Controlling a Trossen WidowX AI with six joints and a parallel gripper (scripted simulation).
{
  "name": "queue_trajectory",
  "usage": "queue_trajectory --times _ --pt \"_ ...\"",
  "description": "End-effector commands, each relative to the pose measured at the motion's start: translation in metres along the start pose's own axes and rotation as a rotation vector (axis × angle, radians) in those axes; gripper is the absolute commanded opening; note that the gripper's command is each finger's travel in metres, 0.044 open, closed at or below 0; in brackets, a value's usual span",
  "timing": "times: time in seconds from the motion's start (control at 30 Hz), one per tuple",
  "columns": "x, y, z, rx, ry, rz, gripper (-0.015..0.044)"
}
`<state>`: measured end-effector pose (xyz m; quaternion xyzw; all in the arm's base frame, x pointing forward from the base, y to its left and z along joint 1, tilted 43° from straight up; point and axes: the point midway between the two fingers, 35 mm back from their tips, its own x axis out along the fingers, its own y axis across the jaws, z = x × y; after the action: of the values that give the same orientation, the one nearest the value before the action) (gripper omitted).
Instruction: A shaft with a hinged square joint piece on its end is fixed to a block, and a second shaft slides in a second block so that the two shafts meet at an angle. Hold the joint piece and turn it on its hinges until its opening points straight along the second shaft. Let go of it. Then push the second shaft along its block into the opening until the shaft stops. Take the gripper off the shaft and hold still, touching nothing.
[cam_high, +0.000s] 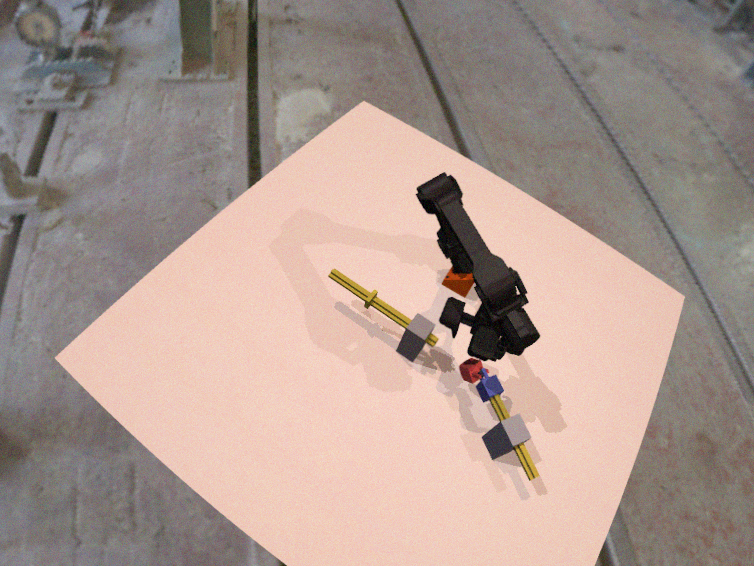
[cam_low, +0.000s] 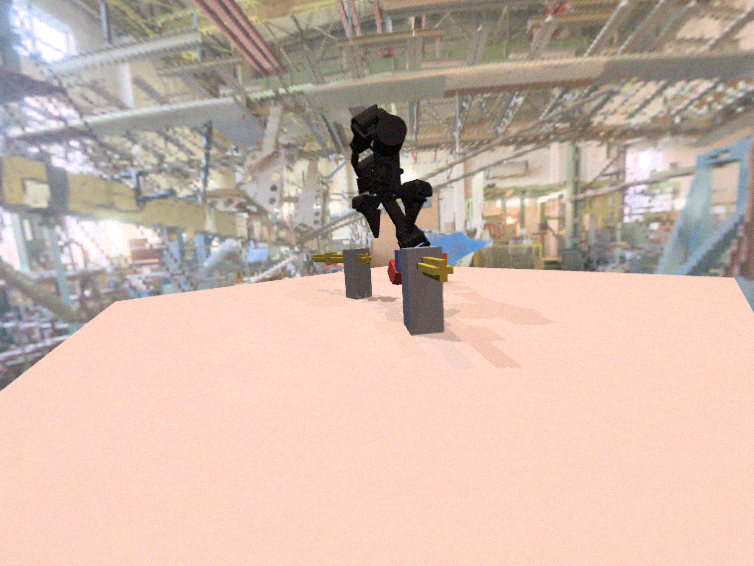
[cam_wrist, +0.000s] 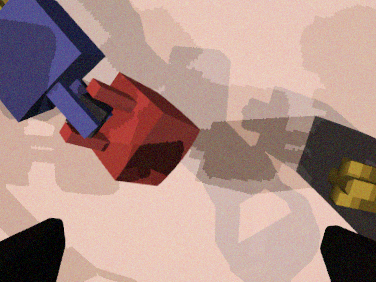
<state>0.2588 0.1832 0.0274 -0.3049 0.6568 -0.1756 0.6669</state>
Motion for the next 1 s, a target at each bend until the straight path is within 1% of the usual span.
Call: queue_trajectory --times 0.0,0.97 --pt "0.003 -0.001 -0.002 -0.095 -0.002 0.018 0.044" --pt "0.016 -0.006 -0.005 -0.837 -0.147 0.105 0.044"
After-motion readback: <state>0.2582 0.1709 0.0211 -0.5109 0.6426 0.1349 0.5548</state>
